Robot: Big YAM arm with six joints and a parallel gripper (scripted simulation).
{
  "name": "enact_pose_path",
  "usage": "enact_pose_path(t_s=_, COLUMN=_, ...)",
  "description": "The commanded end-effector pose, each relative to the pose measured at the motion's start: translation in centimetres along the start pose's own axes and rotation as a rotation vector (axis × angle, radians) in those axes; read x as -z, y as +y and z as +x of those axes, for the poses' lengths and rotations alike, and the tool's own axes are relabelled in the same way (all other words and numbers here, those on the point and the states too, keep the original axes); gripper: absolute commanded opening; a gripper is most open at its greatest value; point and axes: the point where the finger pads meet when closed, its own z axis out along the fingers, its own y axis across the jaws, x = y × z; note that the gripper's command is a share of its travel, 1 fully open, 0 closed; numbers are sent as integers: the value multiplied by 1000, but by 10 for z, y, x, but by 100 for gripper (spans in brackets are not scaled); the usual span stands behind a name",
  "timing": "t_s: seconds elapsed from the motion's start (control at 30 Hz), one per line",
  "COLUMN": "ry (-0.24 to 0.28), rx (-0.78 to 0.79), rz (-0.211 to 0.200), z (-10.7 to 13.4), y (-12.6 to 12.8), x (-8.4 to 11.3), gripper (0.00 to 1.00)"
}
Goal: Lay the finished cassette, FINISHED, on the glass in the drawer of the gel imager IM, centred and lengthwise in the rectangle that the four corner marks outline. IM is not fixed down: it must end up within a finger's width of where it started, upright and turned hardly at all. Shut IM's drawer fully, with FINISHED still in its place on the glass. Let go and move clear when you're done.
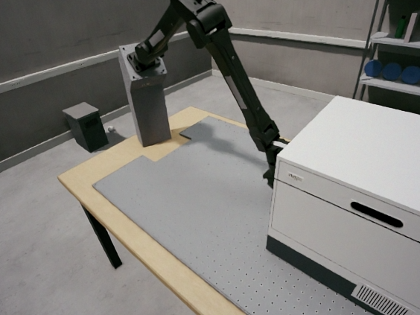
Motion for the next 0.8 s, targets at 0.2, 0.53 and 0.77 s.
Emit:
enact_pose_path(t_s=0.2, ry=-7, rx=-7, rz=44, z=-5, y=-22, x=26, gripper=31)
enact_pose_path(t_s=0.53, ry=-4, rx=-14, rz=43, z=-2, y=-20, x=36, gripper=31)
enact_pose_path(t_s=0.77, ry=-8, rx=-12, rz=41, z=-5, y=-19, x=46, gripper=31)
